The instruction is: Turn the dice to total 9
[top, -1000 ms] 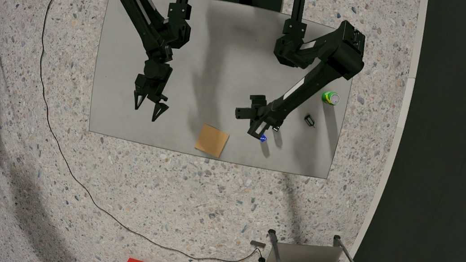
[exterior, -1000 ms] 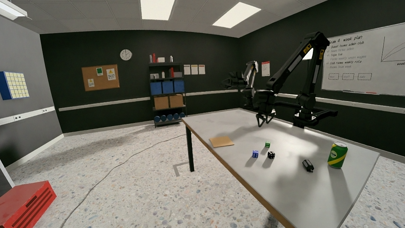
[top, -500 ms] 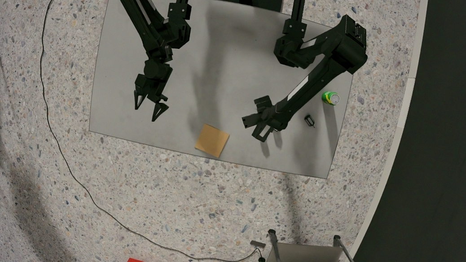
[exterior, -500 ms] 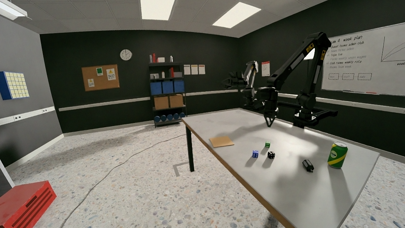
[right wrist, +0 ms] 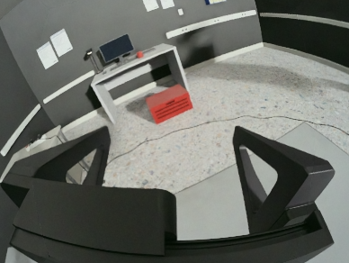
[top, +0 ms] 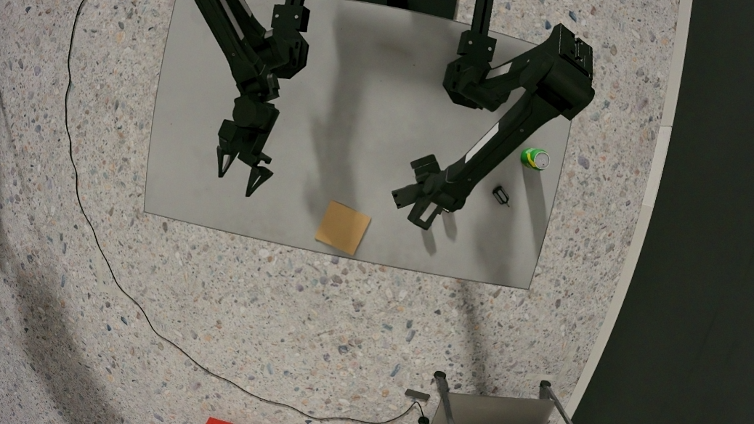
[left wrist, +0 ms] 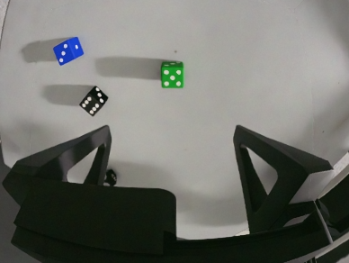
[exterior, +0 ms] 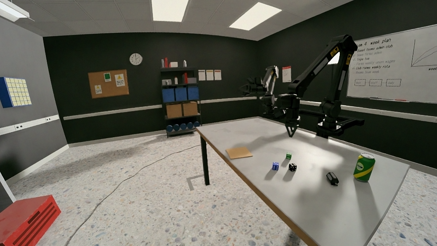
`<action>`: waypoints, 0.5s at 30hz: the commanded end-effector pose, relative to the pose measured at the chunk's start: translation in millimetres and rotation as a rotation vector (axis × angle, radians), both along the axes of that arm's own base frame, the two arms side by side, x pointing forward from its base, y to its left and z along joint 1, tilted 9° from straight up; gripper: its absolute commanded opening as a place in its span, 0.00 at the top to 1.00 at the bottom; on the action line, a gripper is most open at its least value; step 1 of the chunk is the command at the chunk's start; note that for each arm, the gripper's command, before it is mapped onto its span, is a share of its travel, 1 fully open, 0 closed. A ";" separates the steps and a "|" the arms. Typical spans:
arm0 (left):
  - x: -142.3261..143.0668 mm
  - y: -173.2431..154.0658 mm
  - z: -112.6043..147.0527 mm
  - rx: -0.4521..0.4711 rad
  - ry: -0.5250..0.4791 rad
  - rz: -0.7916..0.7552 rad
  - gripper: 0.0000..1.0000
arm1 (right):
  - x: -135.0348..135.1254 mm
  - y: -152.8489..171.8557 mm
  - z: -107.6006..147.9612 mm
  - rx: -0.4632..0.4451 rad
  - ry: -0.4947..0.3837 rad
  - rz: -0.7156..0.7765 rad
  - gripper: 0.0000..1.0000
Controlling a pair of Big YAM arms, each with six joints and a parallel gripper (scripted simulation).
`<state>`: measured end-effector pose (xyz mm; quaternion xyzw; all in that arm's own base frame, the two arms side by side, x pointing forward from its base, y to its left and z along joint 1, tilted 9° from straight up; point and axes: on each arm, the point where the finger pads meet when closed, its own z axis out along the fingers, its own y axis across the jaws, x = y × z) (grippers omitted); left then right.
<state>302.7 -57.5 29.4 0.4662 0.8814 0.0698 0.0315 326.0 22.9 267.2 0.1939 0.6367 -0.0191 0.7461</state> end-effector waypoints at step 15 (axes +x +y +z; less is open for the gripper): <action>7.7 4.2 -13.5 -0.042 -0.038 0.354 0.00 | 0.7 0.4 3.4 0.003 -0.007 0.000 0.00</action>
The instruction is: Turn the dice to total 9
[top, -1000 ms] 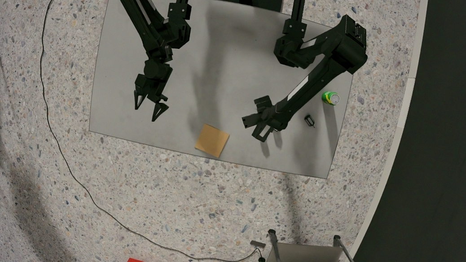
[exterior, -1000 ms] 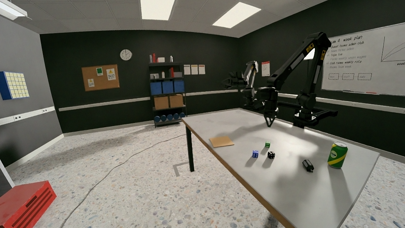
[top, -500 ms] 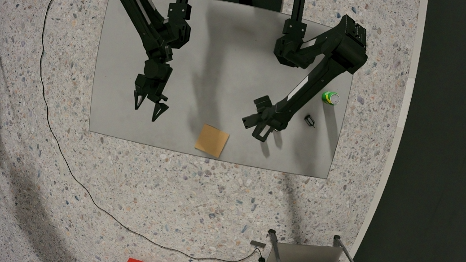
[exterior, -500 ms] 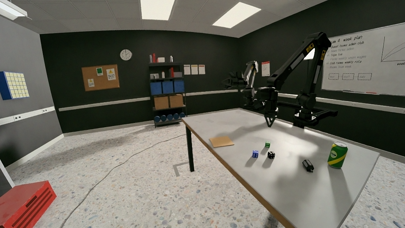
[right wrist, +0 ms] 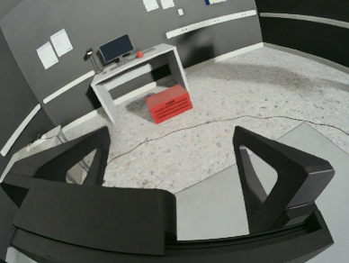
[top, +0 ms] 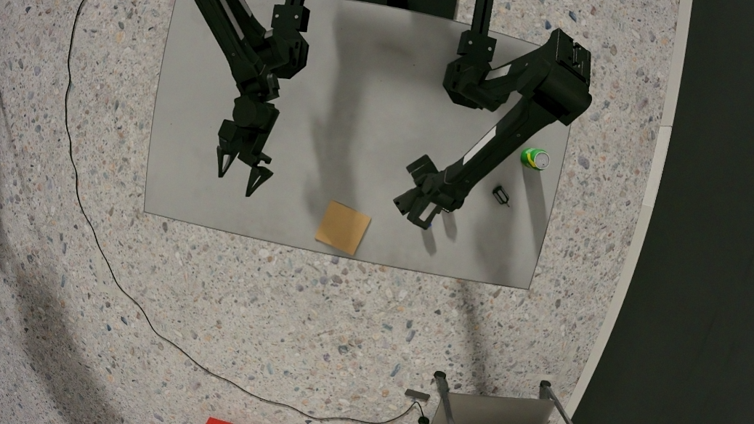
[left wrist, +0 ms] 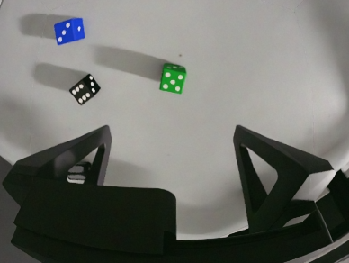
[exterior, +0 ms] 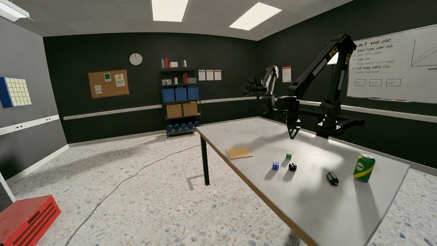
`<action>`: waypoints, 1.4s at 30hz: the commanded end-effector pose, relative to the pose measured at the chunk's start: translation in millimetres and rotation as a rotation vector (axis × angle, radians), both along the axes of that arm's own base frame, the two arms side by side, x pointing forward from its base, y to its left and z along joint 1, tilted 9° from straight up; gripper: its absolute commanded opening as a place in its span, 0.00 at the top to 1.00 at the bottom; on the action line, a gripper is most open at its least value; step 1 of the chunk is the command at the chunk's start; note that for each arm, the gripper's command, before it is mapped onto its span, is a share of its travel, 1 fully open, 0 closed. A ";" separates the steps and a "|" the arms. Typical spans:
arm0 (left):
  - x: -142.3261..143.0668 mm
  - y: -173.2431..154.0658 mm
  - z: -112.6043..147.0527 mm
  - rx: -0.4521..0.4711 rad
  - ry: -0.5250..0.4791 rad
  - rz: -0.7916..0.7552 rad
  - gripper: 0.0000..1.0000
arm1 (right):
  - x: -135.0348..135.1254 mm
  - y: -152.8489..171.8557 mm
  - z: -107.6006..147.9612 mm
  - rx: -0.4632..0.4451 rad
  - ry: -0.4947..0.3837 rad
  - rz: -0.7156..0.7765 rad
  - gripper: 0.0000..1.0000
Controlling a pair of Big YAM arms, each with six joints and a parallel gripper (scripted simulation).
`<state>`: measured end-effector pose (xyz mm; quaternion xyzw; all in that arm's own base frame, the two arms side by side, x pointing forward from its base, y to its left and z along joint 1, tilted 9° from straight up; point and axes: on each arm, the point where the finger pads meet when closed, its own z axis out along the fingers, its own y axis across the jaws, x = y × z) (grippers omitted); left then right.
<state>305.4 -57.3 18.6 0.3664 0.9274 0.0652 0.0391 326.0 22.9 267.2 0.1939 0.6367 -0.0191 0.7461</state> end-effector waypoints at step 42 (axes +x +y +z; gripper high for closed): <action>14.1 6.4 -42.0 -0.166 -0.130 1.294 0.00 | 0.7 0.4 3.4 0.003 -0.007 0.000 0.00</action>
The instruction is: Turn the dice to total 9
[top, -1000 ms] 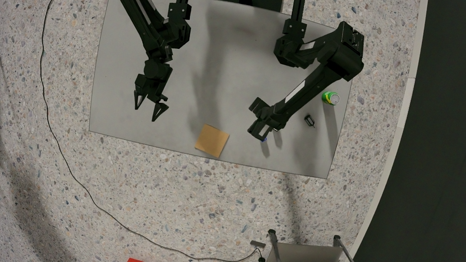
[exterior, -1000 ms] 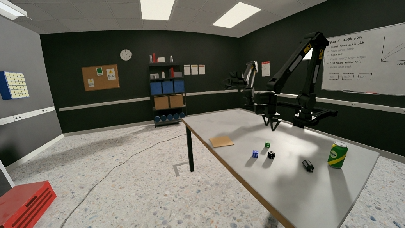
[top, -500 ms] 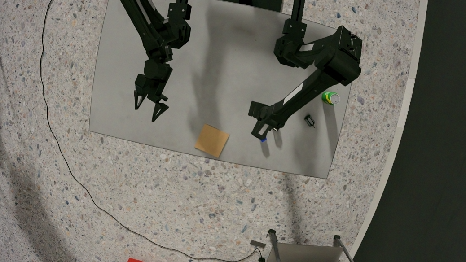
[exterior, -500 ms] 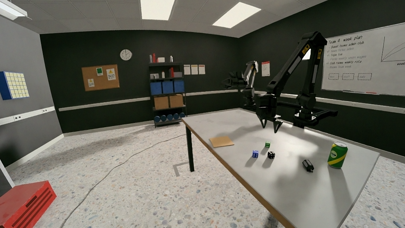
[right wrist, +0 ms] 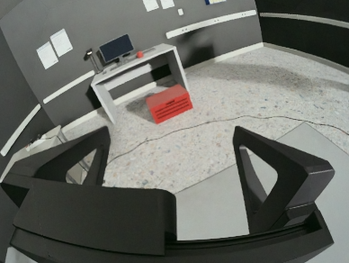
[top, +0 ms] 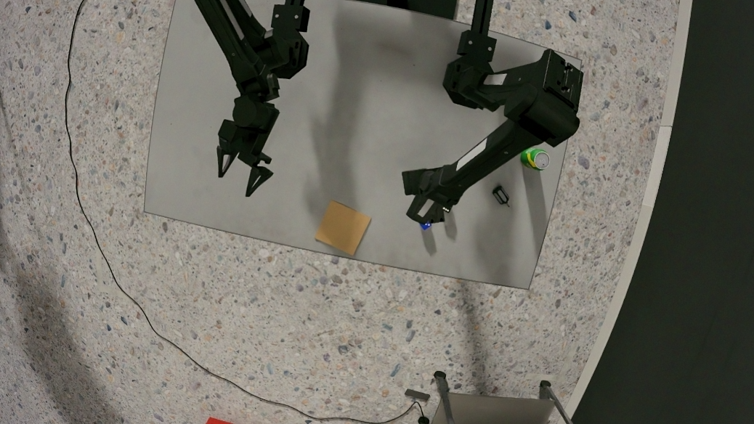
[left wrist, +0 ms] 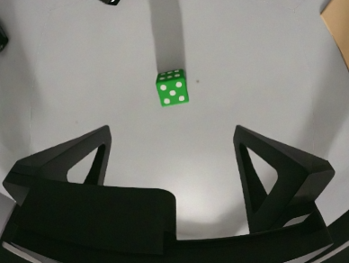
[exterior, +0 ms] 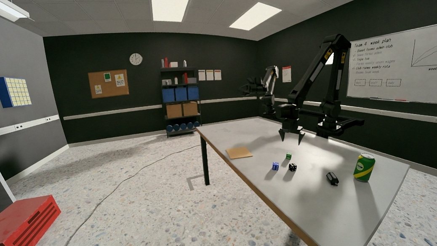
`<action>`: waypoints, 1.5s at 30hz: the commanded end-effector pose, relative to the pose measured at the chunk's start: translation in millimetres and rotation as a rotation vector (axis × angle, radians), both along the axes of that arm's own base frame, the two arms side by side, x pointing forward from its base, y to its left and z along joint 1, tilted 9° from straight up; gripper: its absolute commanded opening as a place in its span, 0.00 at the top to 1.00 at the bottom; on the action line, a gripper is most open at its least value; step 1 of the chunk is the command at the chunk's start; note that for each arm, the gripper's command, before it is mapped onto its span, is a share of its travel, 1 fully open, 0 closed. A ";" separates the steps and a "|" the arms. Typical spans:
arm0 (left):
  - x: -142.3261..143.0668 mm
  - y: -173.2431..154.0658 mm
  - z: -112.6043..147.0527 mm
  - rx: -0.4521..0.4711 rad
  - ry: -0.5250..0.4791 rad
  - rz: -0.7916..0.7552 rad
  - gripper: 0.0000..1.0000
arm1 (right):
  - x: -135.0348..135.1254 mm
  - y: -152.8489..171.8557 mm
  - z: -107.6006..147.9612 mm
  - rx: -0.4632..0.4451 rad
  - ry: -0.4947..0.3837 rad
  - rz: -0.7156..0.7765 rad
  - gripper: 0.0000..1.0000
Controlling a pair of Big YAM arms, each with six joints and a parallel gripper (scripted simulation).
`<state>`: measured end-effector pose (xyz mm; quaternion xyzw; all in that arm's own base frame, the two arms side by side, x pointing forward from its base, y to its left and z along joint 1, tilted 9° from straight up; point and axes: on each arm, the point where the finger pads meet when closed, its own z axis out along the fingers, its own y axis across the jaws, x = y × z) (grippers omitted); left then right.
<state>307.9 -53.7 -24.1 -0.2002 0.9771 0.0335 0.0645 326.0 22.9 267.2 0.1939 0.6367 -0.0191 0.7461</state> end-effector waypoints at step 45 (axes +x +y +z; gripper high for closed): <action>7.8 3.9 0.0 -0.028 -0.041 0.218 0.55 | 0.7 0.4 3.4 0.003 -0.007 0.000 0.00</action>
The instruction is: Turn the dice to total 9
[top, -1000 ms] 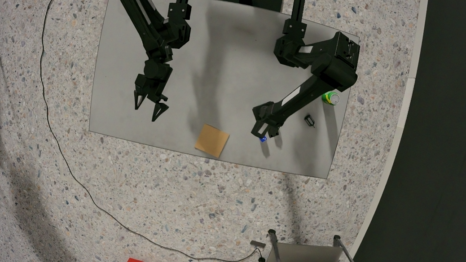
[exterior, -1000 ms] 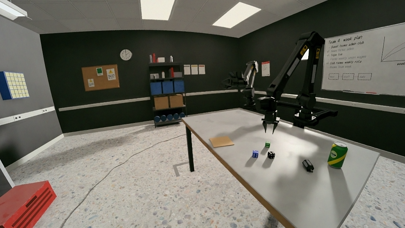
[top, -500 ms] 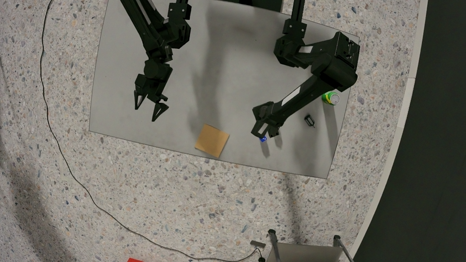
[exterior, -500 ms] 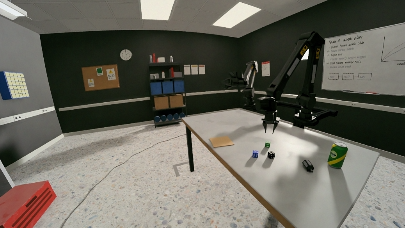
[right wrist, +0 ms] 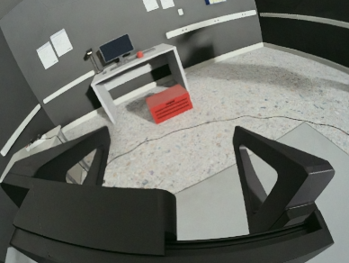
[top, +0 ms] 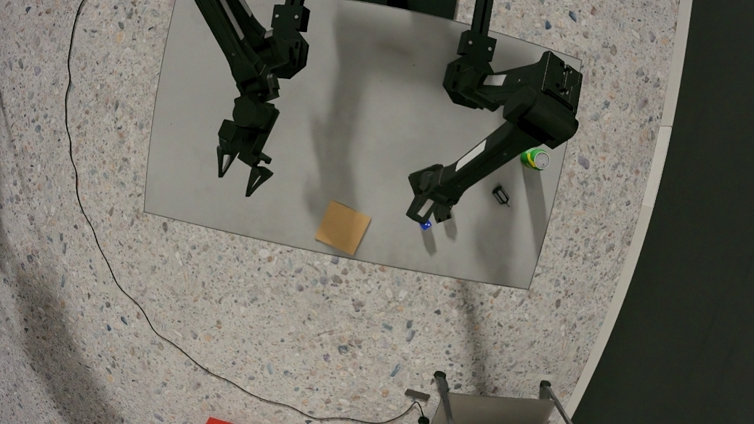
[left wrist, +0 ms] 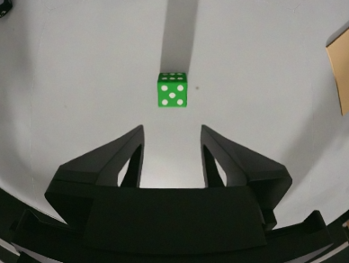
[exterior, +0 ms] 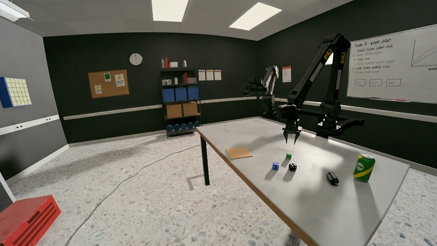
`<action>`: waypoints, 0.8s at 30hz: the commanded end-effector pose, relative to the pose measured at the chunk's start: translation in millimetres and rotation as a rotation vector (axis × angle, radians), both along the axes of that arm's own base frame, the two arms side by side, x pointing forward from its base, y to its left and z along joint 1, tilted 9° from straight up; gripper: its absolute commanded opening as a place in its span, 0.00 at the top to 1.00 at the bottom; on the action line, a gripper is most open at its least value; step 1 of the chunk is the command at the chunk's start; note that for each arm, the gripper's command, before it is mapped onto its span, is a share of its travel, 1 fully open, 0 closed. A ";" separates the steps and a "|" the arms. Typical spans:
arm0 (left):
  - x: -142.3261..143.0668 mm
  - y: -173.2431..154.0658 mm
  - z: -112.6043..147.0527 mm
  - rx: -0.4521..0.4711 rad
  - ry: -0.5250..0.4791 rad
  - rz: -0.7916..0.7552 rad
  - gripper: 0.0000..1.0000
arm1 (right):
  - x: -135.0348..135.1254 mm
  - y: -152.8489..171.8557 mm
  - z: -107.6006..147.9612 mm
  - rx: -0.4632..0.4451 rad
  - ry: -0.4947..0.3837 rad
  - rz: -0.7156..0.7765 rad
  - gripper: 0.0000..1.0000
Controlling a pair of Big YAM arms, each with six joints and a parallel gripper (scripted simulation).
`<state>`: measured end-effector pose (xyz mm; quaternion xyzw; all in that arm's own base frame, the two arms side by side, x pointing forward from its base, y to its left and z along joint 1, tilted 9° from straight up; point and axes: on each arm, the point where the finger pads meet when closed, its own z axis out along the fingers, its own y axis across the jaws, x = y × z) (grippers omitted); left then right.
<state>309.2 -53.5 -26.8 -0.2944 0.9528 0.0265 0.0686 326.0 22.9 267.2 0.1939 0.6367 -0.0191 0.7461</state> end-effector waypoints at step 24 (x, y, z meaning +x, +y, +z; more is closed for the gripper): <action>4.8 5.8 -21.7 0.002 -0.003 0.007 0.55 | 0.7 0.4 3.4 0.003 -0.007 0.000 0.00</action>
